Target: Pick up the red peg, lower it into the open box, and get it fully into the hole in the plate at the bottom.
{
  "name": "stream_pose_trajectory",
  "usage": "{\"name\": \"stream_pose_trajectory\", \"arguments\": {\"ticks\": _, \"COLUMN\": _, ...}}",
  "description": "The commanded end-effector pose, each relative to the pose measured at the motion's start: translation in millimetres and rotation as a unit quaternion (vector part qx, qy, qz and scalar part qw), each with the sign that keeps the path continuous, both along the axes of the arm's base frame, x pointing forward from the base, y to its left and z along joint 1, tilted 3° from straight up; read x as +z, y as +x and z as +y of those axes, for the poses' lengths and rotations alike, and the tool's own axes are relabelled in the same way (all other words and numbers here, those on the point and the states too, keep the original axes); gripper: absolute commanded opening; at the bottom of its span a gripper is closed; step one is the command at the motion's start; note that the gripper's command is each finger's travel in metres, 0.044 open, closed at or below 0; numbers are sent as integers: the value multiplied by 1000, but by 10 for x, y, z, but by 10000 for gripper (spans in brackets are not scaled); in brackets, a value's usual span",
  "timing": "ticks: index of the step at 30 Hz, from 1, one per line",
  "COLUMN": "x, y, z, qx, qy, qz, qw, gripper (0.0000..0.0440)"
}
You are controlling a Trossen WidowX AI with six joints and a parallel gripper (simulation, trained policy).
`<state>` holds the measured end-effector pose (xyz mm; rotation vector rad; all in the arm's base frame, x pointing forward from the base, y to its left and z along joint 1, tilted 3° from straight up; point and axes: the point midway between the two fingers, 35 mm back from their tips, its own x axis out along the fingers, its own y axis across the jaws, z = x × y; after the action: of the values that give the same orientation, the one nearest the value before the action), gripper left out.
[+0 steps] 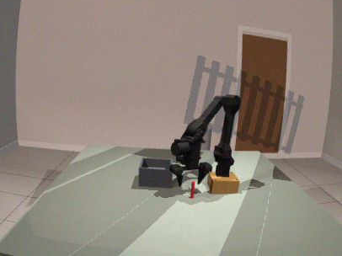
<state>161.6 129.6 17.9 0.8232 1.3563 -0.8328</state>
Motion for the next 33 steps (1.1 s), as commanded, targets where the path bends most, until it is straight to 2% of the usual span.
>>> {"name": "stream_pose_trajectory", "arguments": {"ticks": 1, "x": -178, "y": -29, "z": 24, "qx": -1, "qy": 7, "qz": -3, "qw": 1000, "gripper": 437}}
{"name": "stream_pose_trajectory", "arguments": {"ticks": 4, "x": -264, "y": -45, "z": 39, "qx": -3, "qy": 11, "qz": -4, "qw": 1000, "gripper": 421}}
{"name": "stream_pose_trajectory", "arguments": {"ticks": 7, "x": -330, "y": -80, "z": 40, "qx": -7, "qy": 12, "qz": 1, "qw": 1000, "gripper": 367}}
{"name": "stream_pose_trajectory", "arguments": {"ticks": 21, "x": -343, "y": -116, "z": 79, "qx": 2, "qy": 39, "qz": 43, "qw": 998, "gripper": 9}}
{"name": "stream_pose_trajectory", "arguments": {"ticks": 33, "x": -30, "y": 78, "z": 19, "qx": 50, "qy": 20, "qz": -8, "qw": 999, "gripper": 0}}
